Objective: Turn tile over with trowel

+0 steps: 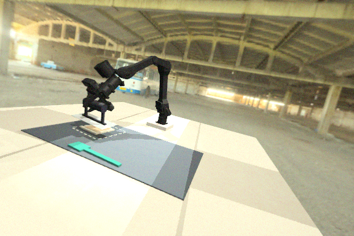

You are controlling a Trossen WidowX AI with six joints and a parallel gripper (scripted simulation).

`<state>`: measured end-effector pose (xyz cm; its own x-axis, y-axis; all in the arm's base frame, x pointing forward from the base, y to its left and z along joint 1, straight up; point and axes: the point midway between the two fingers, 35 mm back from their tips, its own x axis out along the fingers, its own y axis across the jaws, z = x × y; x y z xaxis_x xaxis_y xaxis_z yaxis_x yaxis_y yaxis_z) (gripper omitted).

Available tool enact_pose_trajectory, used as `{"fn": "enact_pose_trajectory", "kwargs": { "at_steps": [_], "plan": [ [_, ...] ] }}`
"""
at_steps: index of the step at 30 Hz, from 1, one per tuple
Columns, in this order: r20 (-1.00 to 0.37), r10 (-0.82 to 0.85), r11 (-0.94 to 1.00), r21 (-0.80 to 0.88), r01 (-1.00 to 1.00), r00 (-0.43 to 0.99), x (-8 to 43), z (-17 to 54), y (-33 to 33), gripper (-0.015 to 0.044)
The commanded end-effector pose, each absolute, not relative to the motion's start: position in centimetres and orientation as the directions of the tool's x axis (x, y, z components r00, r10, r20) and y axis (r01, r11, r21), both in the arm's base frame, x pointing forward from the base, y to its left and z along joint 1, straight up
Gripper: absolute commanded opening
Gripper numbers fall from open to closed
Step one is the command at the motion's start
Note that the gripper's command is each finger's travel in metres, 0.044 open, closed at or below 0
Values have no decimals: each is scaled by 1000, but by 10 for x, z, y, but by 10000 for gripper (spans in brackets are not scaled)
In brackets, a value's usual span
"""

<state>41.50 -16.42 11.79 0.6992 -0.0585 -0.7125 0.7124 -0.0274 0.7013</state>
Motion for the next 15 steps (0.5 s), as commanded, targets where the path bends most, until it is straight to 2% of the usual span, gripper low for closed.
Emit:
{"fn": "enact_pose_trajectory", "kwargs": {
  "at_steps": [1, 15],
  "plan": [
    [-693, -60, -17, 720, 694, 718, 417, 125, -183, 0],
    [-678, -57, -22, 734, 678, 733, 401, 118, -248, 0]
  ]
}}
